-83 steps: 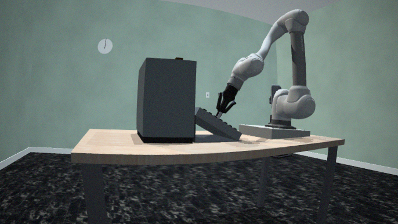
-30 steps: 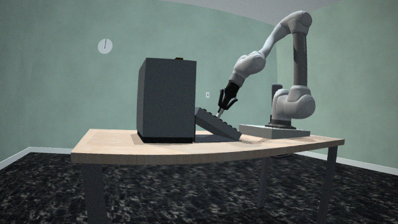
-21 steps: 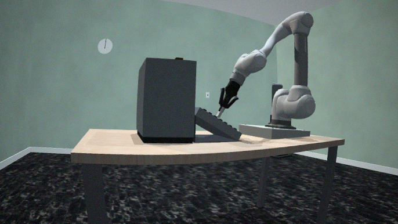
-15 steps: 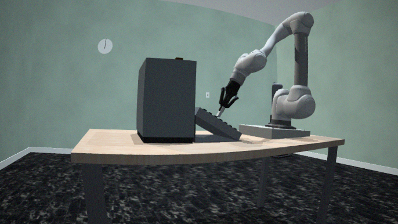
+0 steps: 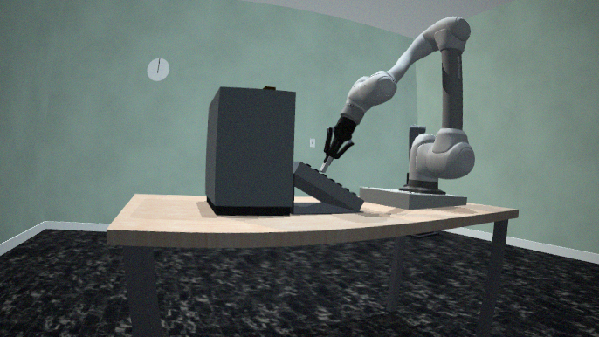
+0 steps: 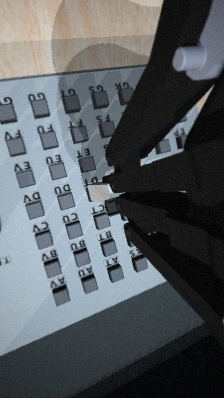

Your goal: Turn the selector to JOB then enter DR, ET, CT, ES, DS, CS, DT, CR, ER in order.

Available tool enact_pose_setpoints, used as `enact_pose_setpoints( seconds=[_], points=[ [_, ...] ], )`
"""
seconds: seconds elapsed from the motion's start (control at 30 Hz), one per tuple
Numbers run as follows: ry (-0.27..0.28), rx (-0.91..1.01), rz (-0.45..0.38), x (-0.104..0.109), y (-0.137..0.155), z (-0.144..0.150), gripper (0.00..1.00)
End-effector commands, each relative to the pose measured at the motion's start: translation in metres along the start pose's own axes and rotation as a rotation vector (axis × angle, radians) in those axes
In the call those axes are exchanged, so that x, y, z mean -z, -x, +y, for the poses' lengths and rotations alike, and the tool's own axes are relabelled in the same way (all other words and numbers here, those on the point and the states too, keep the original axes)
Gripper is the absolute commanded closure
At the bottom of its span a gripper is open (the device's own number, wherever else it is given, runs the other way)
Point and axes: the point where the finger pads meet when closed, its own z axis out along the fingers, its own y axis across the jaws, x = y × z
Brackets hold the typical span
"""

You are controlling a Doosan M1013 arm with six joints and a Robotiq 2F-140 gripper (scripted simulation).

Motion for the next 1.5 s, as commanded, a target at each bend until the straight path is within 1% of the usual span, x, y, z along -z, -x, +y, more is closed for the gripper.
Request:
enact_pose_setpoints(
  seconds=[0.0, 0.37, 0.77, 1.47],
  points=[
    [0.0, 0.0, 0.0, 0.0, 0.0, -0.005, 1.0],
    [0.0, 0.0, 0.0, -0.005, 0.0, -0.005, 1.0],
    [0.0, 0.0, 0.0, -0.021, 0.0, -0.005, 1.0],
    [0.0, 0.0, 0.0, -0.022, 0.0, -0.005, 1.0]
  ],
)
